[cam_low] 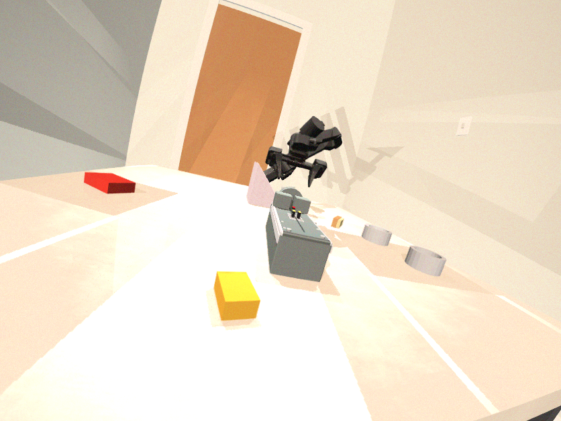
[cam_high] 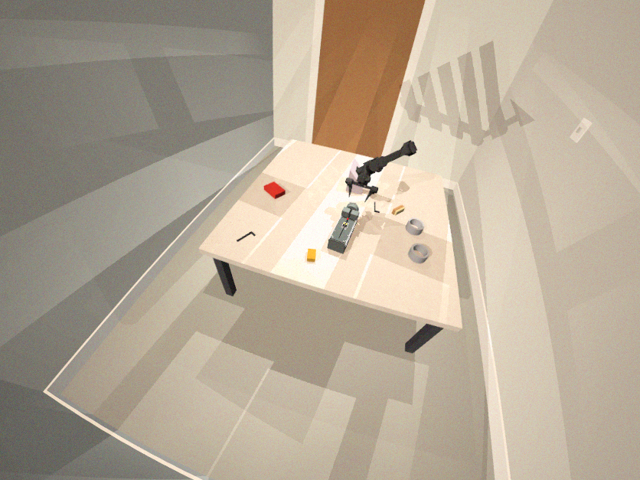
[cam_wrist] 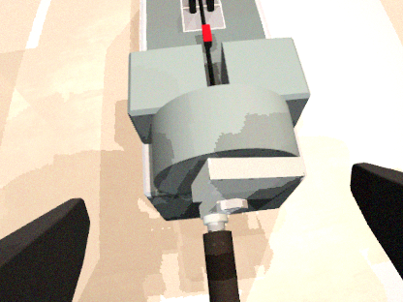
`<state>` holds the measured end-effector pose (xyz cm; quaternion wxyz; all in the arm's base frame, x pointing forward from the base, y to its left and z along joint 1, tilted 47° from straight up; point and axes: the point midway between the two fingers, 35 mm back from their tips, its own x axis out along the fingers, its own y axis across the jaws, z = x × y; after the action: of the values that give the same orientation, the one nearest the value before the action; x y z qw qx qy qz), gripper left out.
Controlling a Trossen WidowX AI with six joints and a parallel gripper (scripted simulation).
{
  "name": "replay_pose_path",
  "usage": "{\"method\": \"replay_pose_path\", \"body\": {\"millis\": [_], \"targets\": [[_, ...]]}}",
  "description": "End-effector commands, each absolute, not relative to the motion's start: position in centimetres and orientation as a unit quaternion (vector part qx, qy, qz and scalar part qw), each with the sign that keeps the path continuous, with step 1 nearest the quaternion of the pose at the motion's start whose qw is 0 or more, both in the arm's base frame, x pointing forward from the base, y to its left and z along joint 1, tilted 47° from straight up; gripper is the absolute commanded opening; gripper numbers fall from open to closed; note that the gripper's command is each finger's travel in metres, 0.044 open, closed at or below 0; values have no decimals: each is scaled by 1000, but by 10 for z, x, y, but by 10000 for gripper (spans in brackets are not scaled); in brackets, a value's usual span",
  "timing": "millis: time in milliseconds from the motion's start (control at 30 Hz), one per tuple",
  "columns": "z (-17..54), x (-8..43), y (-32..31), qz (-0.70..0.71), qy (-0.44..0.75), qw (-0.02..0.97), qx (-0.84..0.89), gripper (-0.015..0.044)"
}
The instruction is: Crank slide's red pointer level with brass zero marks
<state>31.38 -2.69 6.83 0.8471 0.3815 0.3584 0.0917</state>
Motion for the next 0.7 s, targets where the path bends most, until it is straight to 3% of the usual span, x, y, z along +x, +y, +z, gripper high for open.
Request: {"method": "replay_pose_path", "body": {"millis": [0, 667], "targets": [[55, 311, -16, 87, 363, 844, 386, 440], [27, 310, 17, 89, 360, 843, 389, 440]]}}
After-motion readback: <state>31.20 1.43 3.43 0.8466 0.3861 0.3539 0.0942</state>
